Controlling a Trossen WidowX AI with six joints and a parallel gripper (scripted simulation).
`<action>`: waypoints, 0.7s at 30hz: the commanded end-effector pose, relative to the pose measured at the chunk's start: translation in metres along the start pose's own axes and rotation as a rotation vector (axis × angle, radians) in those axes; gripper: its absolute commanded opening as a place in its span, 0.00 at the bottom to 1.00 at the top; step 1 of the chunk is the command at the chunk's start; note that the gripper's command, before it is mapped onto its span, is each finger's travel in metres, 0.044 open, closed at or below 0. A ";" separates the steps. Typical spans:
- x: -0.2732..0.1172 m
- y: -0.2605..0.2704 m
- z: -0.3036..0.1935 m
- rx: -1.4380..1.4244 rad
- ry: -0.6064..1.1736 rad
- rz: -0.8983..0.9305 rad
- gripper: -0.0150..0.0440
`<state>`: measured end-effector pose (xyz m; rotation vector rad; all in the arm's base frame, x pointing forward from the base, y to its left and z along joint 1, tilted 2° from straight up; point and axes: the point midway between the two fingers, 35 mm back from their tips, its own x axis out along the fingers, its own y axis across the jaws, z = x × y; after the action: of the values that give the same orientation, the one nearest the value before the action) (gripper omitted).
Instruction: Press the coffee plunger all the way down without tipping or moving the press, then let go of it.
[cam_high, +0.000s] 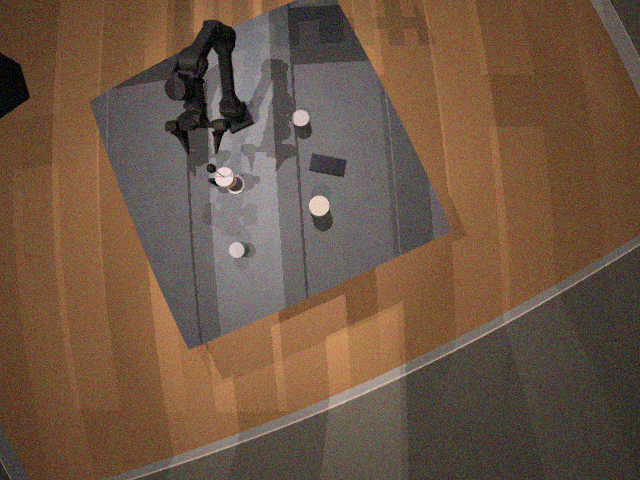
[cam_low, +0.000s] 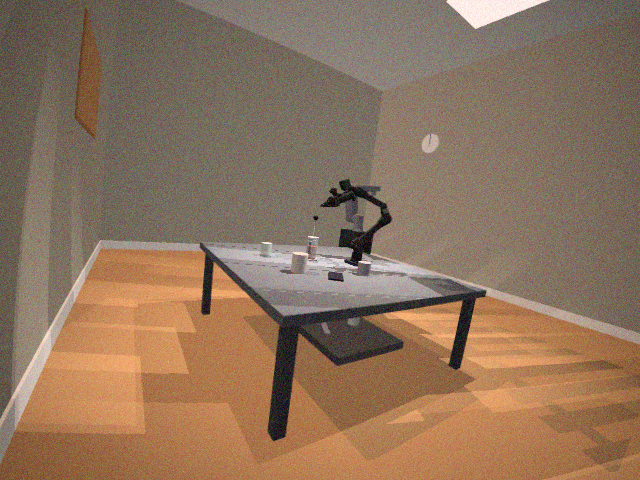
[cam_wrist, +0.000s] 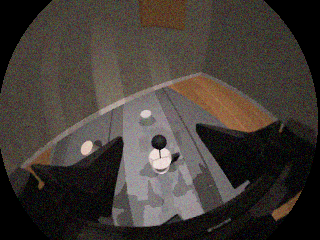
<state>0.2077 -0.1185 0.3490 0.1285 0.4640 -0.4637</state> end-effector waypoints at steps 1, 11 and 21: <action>0.015 -0.002 -0.026 0.015 0.019 -0.010 1.00; 0.027 0.000 -0.048 0.011 0.018 -0.003 1.00; 0.042 0.000 -0.048 0.011 0.017 -0.003 1.00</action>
<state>0.2180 -0.1219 0.2942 0.1335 0.4687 -0.4621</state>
